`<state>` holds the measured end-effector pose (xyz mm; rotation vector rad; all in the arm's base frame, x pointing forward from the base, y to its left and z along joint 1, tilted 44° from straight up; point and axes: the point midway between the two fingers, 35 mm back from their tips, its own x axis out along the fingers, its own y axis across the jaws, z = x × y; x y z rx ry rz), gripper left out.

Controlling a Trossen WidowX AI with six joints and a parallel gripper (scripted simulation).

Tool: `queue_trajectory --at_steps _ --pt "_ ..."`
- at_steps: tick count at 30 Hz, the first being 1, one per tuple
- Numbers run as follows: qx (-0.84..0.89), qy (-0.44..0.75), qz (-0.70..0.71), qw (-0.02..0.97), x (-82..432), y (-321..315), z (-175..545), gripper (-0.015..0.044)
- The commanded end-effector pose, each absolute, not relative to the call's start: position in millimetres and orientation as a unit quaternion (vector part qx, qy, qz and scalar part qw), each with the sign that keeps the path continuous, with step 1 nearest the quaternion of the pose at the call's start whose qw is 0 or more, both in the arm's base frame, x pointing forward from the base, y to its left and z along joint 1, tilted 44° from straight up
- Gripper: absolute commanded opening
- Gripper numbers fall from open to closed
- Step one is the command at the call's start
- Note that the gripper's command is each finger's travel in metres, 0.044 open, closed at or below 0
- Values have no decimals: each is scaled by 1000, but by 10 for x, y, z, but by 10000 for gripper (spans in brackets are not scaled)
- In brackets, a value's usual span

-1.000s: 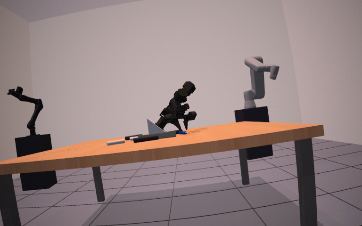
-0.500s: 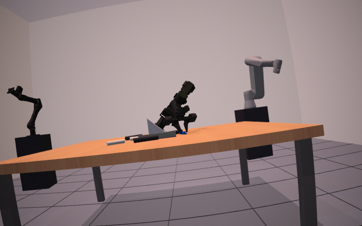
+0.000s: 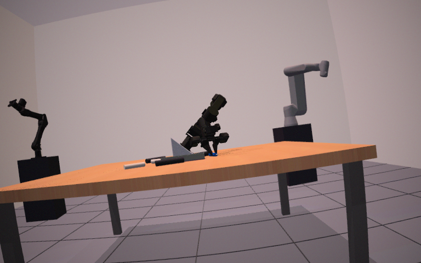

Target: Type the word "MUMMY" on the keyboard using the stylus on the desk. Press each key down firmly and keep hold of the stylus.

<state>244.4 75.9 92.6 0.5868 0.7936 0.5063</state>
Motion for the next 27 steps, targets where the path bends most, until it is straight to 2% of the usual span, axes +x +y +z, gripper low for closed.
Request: queue_trajectory --at_steps 1,27 --pt "278 376 241 850 2446 758 930 5" --pt "278 381 237 849 2381 421 1251 0"
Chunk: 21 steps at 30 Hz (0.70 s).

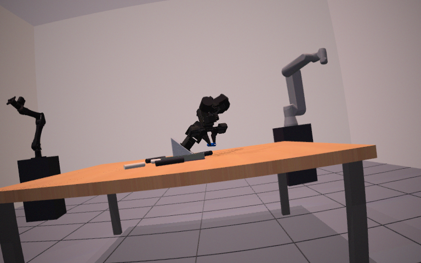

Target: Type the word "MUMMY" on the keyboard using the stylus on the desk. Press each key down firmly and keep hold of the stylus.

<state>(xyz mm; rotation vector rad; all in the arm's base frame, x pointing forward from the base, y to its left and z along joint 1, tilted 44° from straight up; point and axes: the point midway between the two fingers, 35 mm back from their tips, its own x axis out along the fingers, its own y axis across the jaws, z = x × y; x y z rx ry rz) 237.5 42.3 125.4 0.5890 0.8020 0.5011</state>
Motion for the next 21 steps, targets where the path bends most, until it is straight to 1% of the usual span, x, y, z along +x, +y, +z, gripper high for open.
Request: queue_trajectory --at_steps 1,11,21 --pt "271 383 236 851 2394 411 1250 0" --pt "141 423 218 868 2626 204 1227 0" --pt "-1 471 216 855 2834 -14 1183 0"
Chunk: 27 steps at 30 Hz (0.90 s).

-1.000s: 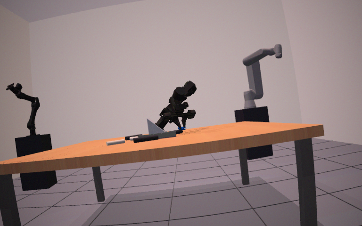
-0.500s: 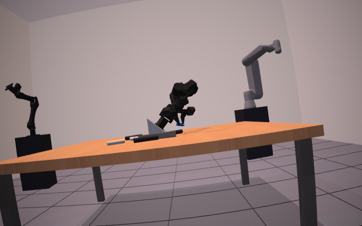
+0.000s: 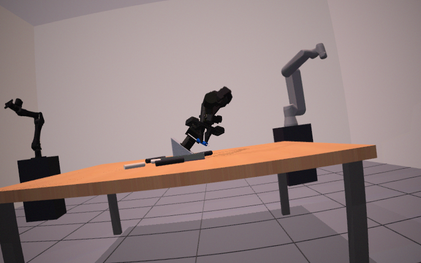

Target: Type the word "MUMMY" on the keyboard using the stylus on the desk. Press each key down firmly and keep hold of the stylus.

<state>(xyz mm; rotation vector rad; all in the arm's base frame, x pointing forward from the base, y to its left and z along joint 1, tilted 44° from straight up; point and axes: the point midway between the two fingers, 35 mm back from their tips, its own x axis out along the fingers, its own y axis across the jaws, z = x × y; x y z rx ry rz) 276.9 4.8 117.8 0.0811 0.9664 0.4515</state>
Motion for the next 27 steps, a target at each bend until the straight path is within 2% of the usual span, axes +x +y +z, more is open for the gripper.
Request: queue_trajectory --at_steps 1,14,27 --pt "-15 476 217 852 2853 -36 1178 0" --pt "-201 538 245 781 3084 -323 1112 0" --pt "-373 586 302 653 3297 -593 1053 0"
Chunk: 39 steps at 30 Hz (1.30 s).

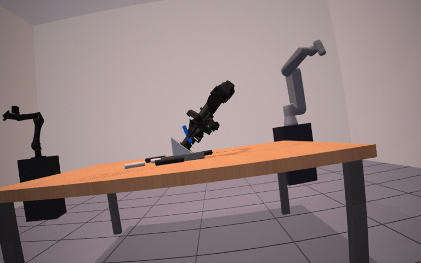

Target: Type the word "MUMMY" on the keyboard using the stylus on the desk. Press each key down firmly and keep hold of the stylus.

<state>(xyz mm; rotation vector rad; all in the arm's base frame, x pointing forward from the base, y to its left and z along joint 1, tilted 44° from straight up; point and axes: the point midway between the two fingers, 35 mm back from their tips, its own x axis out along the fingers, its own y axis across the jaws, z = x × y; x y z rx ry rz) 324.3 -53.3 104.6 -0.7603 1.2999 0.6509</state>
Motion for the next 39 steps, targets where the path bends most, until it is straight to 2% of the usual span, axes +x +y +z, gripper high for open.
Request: queue_trajectory --at_steps 1,14,39 --pt "-385 589 307 641 3312 -614 1050 0" --pt "-512 611 379 470 3501 -861 1030 0" --pt "-513 611 380 468 3534 -622 785 0"
